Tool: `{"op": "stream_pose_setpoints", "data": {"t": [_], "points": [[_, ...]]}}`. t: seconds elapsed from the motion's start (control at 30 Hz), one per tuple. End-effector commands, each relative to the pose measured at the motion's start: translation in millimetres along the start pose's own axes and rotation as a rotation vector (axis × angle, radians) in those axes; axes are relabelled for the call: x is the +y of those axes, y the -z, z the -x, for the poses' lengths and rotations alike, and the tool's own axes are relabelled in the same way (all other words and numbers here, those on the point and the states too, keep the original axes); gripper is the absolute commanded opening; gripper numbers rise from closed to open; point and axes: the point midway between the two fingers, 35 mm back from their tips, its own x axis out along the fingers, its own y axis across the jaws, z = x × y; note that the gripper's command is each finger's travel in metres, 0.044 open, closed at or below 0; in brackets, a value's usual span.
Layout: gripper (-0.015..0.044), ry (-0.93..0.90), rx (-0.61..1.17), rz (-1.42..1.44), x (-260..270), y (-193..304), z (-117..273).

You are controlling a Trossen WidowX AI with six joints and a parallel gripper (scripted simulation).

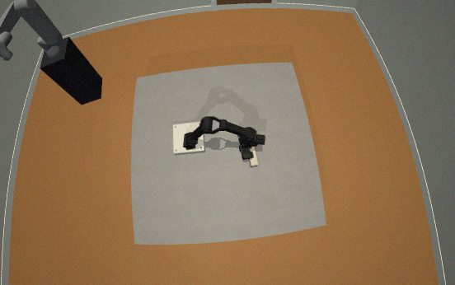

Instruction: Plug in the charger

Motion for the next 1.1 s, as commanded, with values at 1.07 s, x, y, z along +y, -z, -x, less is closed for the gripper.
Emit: {"op": "stream_pose_setpoints", "data": {"t": [1.07], "points": [[0.0,0.0,-0.002,0.0,0.0,-0.3,-0.7]]}}
